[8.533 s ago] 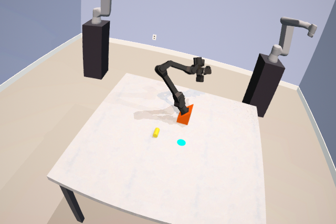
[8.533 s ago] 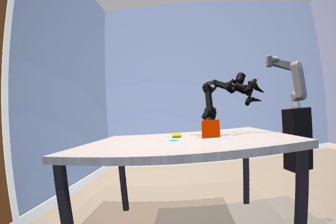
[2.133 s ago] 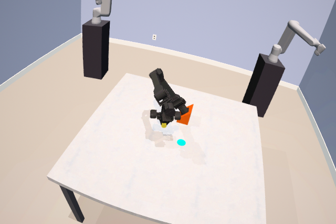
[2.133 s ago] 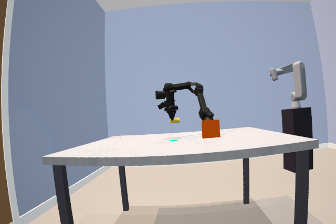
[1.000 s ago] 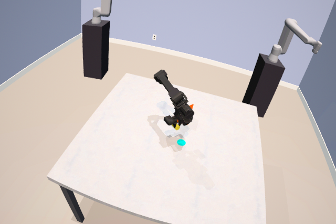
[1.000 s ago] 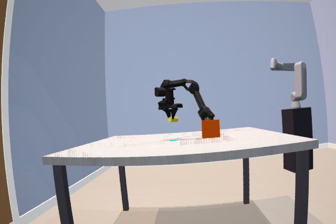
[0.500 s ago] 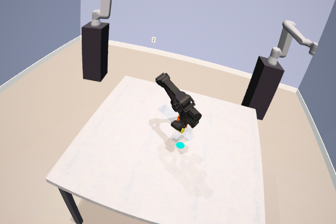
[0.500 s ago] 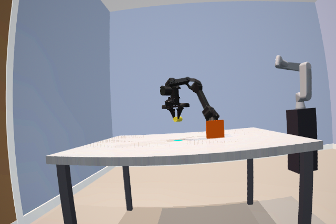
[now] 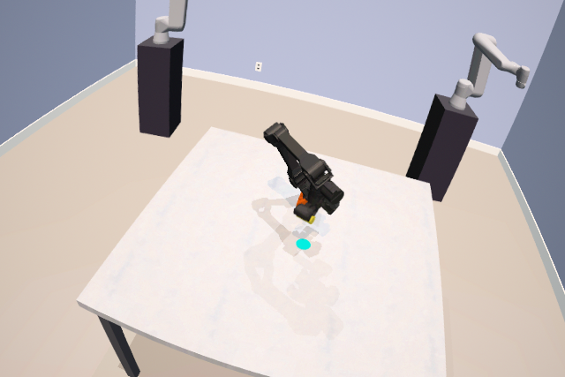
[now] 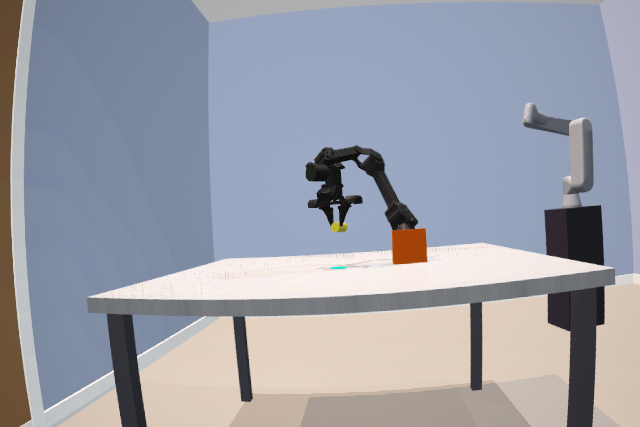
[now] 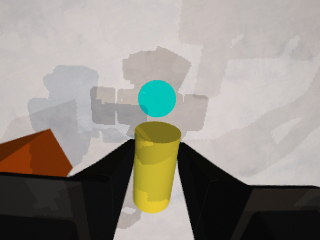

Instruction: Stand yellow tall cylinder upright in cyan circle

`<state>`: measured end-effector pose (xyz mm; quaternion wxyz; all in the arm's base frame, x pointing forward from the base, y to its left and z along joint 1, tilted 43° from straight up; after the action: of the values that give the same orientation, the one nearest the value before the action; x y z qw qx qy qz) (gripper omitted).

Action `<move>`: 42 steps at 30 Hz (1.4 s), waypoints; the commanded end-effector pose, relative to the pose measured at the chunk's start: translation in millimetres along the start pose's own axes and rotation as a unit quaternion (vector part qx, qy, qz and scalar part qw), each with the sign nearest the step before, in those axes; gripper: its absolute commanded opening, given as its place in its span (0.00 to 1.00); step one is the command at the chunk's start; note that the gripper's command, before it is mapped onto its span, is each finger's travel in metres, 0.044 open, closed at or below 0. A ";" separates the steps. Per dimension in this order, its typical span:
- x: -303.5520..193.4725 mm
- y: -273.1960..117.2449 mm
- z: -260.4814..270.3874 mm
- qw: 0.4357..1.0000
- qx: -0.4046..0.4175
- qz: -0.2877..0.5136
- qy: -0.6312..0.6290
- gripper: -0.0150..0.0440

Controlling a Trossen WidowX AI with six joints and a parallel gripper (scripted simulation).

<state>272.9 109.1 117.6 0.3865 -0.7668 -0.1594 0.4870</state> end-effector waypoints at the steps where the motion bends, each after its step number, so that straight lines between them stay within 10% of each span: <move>1: -2.8 3.0 -0.7 1.000 0.015 -0.010 -0.002 0.43; 42: -28.9 27.6 -8.5 0.985 0.117 -0.125 0.001 0.43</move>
<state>264.3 72.3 117.0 0.5194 -0.6994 -0.1895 0.4530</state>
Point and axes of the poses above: the point midway between the two fingers, 35 mm back from their tips, its own y axis out along the fingers, its own z axis across the jaws, x = y × z, the point moved 9 cm from there along -y, back along the fingers, and after that the axes turned 2 degrees about -y, right-handed, at the moved point
